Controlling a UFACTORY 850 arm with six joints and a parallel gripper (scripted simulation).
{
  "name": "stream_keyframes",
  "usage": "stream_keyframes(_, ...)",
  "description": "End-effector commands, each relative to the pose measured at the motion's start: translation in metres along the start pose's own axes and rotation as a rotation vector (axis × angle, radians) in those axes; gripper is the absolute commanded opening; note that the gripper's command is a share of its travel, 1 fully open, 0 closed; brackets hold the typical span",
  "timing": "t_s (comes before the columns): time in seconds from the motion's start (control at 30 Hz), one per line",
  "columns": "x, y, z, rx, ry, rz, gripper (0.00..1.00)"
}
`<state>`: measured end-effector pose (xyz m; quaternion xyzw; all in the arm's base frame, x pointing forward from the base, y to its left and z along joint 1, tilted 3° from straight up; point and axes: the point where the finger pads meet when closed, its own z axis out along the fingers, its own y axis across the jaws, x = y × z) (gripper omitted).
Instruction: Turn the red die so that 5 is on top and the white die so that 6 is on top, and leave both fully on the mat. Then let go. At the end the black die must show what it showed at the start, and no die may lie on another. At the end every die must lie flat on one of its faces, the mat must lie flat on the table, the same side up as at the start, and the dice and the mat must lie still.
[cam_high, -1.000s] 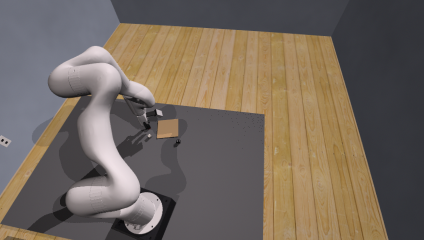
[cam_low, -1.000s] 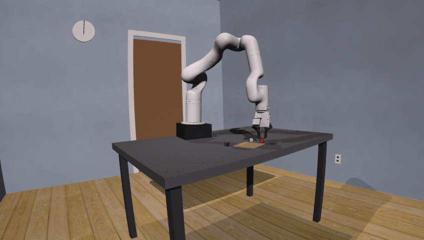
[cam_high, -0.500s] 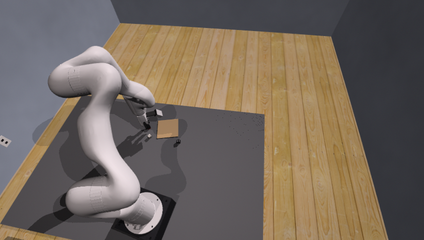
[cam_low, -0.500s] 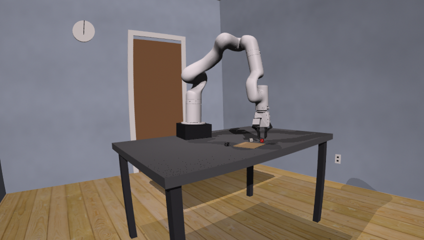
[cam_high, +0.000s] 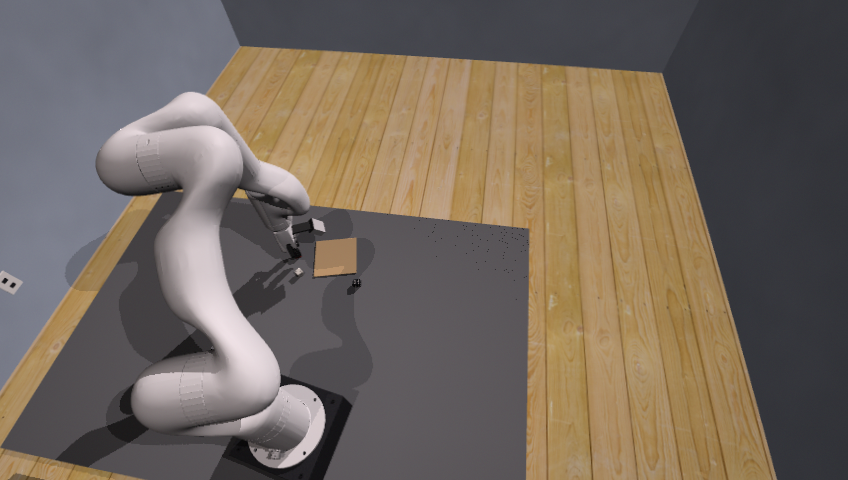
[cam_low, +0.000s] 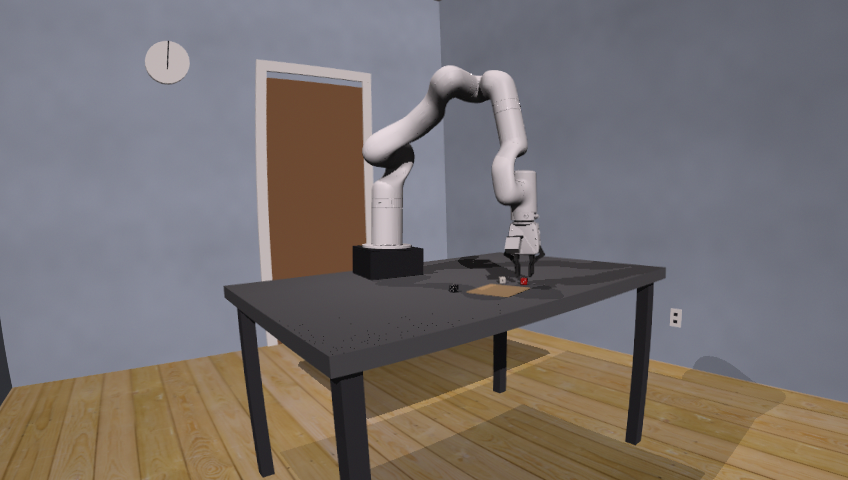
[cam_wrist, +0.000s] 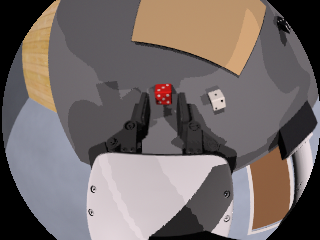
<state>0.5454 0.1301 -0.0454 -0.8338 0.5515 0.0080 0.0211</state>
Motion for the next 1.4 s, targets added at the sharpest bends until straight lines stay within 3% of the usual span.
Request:
stream_keyframes(0.0, 0.0, -0.001, -0.001, 0.002, 0.0, 0.0, 0.36)
stream_keyframes(0.9, 0.0, -0.001, 0.022, 0.002, 0.0, 0.0, 0.36)
stream_keyframes(1.37, 0.0, -0.001, 0.023, 0.002, 0.0, 0.0, 0.36)
